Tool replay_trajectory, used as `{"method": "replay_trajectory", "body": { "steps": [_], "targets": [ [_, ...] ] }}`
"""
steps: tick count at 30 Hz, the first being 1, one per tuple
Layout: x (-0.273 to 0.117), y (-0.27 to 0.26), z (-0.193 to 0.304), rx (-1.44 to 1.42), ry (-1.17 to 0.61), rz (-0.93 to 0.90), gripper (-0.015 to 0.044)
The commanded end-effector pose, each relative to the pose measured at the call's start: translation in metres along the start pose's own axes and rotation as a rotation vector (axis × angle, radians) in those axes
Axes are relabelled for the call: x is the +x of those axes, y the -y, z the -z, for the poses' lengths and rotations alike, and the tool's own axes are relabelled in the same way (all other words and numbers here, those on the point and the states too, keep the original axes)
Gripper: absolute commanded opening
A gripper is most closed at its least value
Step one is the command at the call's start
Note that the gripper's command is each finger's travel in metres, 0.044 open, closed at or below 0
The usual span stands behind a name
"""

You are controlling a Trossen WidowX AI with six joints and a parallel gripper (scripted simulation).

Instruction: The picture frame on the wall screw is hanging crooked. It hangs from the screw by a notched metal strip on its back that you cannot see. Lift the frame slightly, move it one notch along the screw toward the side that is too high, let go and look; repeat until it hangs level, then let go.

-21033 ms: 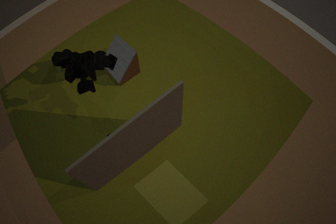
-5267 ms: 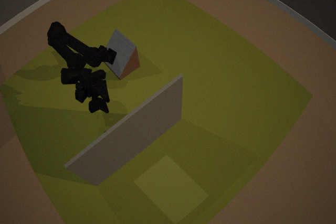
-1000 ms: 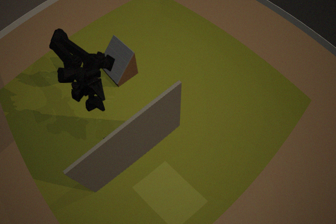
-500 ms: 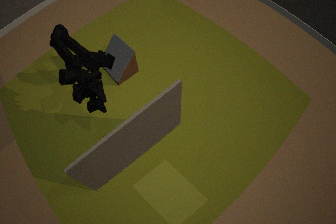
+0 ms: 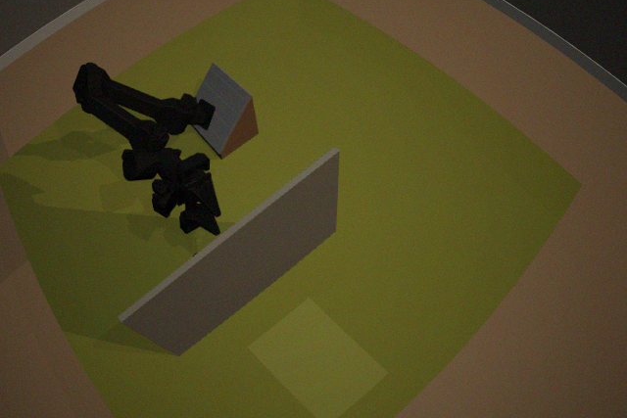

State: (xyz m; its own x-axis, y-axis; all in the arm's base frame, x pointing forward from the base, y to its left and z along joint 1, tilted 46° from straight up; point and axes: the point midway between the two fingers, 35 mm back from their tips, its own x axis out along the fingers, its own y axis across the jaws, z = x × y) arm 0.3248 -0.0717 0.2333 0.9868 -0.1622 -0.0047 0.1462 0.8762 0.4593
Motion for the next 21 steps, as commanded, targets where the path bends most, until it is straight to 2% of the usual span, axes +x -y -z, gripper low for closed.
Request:
{"method": "replay_trajectory", "body": {
  "steps": [1,21],
  "targets": [
    [0.0092,-0.0002,-0.0012,0.004,0.011,-0.001,0.026],
    [0.019,-0.0006,-0.0022,0.004,0.011,-0.001,0.026]
  ]
}}
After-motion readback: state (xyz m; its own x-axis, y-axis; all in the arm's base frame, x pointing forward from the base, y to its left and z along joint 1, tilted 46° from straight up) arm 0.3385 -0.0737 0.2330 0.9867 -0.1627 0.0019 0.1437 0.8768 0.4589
